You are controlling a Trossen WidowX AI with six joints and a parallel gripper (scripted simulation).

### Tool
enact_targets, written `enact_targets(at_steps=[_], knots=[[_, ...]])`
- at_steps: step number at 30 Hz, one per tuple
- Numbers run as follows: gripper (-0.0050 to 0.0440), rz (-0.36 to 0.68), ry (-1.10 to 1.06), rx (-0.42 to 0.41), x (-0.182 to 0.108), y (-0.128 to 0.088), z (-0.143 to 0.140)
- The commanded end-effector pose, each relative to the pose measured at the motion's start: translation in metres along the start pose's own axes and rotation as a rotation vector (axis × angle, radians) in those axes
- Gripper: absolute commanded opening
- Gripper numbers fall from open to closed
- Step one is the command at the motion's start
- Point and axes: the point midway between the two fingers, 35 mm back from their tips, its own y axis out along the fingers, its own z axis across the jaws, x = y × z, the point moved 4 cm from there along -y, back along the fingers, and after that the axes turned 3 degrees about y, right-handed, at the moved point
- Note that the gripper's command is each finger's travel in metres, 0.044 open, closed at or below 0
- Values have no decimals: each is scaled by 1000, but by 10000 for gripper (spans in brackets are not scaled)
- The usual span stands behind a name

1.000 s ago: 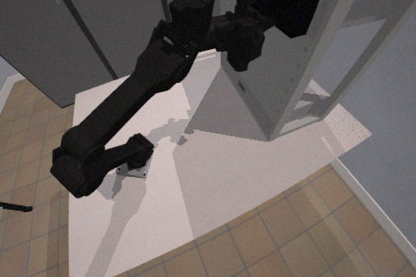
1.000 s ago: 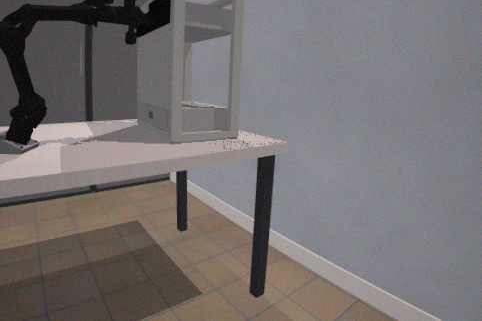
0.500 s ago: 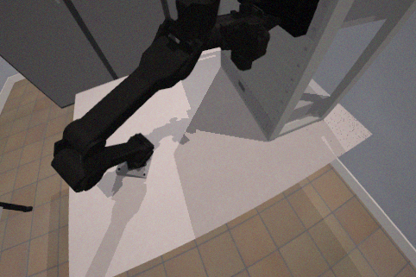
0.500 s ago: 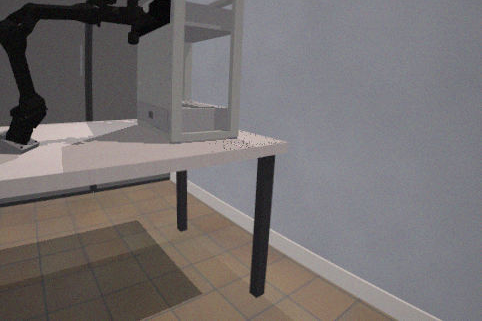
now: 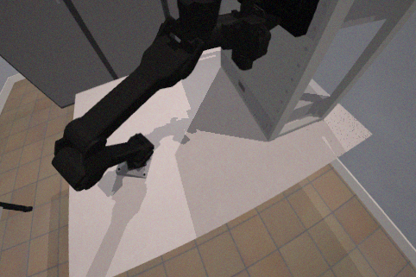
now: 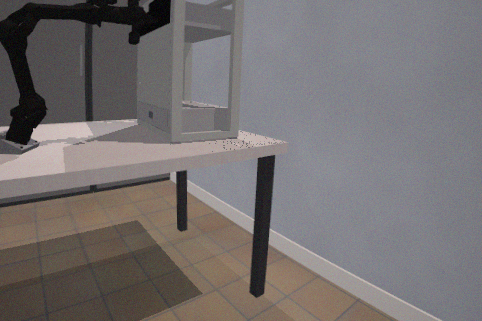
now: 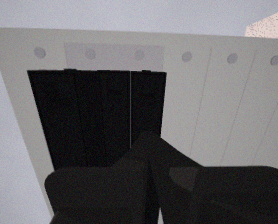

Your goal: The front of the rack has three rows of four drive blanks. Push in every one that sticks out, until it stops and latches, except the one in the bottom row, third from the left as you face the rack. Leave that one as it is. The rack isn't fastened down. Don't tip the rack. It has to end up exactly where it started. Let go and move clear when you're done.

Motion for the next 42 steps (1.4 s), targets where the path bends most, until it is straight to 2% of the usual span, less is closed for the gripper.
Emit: enact_targets(at_steps=[1, 42], knots=[[0, -5, 19, 28, 5, -2, 10], [0, -5, 19, 28, 5, 1, 12]])
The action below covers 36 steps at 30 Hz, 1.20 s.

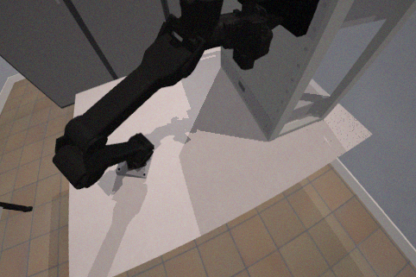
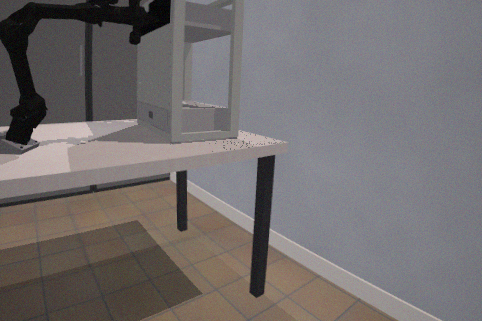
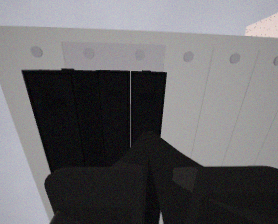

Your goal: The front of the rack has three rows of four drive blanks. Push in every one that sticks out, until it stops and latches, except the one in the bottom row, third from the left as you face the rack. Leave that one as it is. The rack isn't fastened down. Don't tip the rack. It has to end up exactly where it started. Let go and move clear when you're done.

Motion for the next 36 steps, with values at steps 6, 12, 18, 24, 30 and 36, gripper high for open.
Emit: enact_targets(at_steps=[6, 12, 18, 24, 30, 36], knots=[[0, -5, 21, 32, 5, -2, 12], [0, -5, 21, 32, 6, 1, 13], [0, -5, 21, 32, 6, 1, 13], [0, -5, 21, 32, 6, 1, 13], [0, -5, 21, 32, 6, 1, 13], [0, -5, 21, 32, 6, 1, 13]])
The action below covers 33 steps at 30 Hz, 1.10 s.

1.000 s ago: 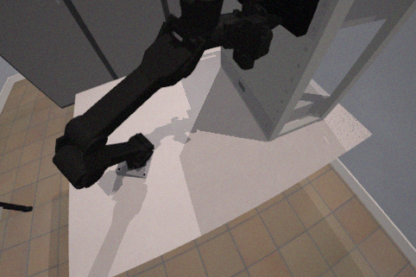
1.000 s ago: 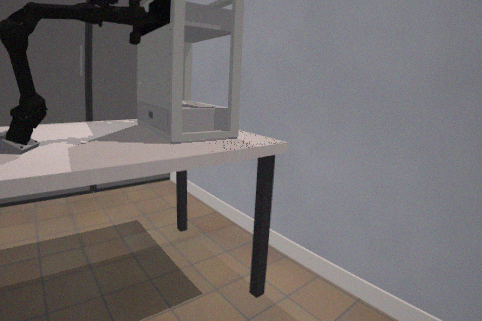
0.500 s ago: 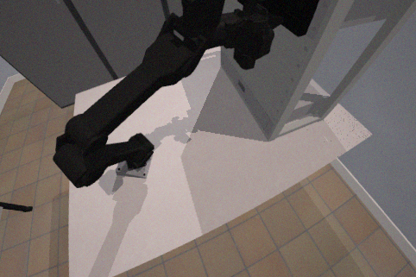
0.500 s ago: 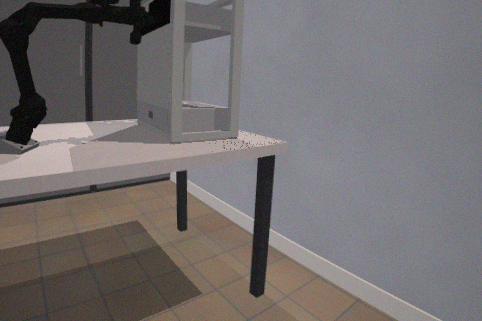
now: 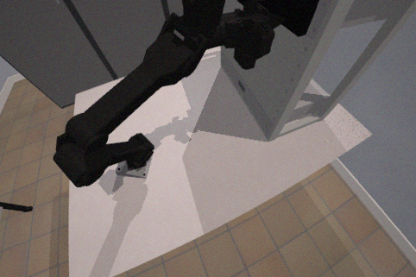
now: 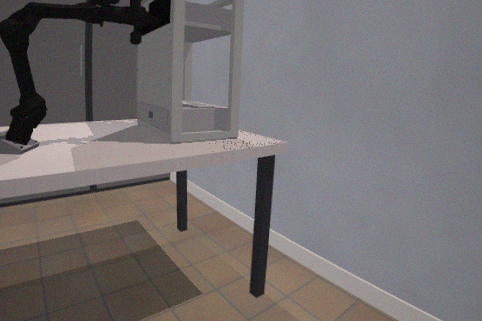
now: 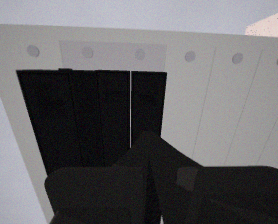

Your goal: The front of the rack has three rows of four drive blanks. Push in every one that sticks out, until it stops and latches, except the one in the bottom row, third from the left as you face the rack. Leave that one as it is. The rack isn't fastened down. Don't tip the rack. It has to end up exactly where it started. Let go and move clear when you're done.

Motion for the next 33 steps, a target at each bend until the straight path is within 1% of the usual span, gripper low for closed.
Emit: enact_targets(at_steps=[1, 33], knots=[[0, -5, 23, 36, 6, -3, 13], [0, -5, 23, 36, 6, 0, 14]])
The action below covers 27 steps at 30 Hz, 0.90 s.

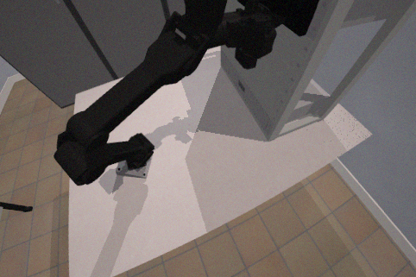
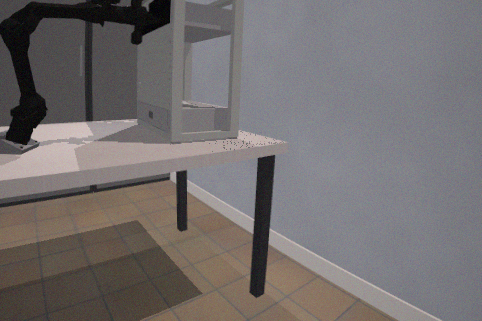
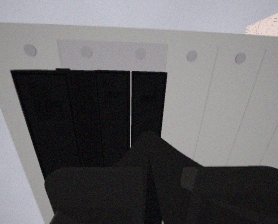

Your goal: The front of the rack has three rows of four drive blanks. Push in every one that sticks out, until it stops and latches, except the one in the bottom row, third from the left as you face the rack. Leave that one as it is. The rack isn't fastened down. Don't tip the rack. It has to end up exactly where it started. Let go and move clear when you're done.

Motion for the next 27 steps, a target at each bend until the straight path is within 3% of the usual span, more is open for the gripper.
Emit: enact_targets(at_steps=[1, 27], knots=[[0, -5, 25, 39, 6, -3, 14], [0, -5, 25, 39, 6, 0, 14]])
